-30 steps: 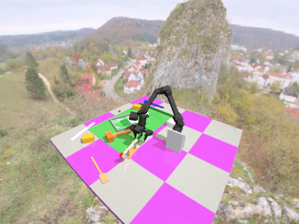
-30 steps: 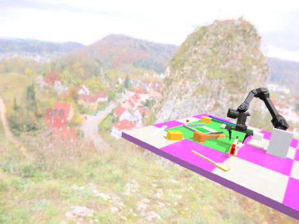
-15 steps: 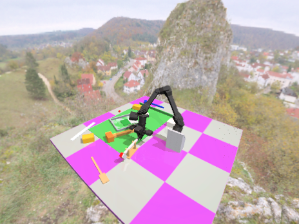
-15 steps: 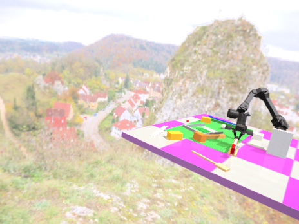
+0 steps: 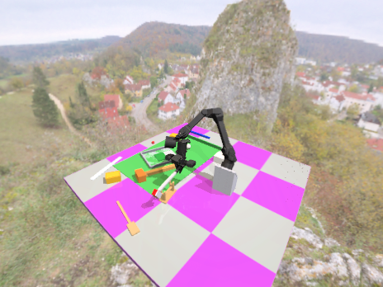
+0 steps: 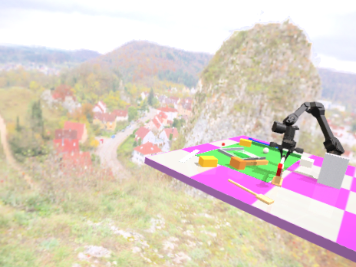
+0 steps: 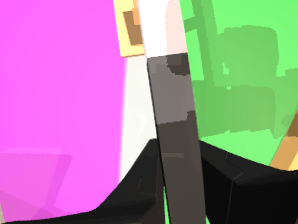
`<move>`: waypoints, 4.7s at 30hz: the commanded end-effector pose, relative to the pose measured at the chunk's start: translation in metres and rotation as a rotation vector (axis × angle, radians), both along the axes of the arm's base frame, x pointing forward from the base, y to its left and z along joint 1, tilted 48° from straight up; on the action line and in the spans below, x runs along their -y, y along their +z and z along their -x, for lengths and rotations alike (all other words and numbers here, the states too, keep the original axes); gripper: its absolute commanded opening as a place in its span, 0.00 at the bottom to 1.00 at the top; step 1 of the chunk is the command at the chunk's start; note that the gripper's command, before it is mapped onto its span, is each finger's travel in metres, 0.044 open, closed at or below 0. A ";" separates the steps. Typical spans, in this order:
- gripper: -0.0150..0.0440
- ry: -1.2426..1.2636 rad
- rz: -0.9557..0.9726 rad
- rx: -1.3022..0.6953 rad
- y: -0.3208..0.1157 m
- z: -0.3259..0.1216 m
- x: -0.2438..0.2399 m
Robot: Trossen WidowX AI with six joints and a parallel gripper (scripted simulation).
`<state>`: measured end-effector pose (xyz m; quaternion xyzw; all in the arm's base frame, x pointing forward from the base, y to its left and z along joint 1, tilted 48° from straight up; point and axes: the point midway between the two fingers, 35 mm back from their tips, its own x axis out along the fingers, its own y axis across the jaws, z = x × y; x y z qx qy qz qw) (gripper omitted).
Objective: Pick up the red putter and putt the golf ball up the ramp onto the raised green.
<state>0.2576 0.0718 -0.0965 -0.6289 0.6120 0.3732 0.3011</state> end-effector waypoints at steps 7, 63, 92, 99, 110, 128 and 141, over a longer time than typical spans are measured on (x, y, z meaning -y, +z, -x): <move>0.25 -0.004 -0.015 0.010 0.035 0.002 -0.039; 0.25 -1.598 0.175 1.398 0.296 0.029 0.181; 0.25 -1.597 0.175 1.401 0.263 0.029 0.218; 0.25 -1.597 0.175 1.401 0.256 0.029 0.227; 0.25 -1.602 0.185 1.405 0.252 0.030 0.232; 0.25 -1.594 0.176 1.405 0.271 0.042 0.252; 0.25 -1.610 0.171 1.389 0.205 -0.005 0.196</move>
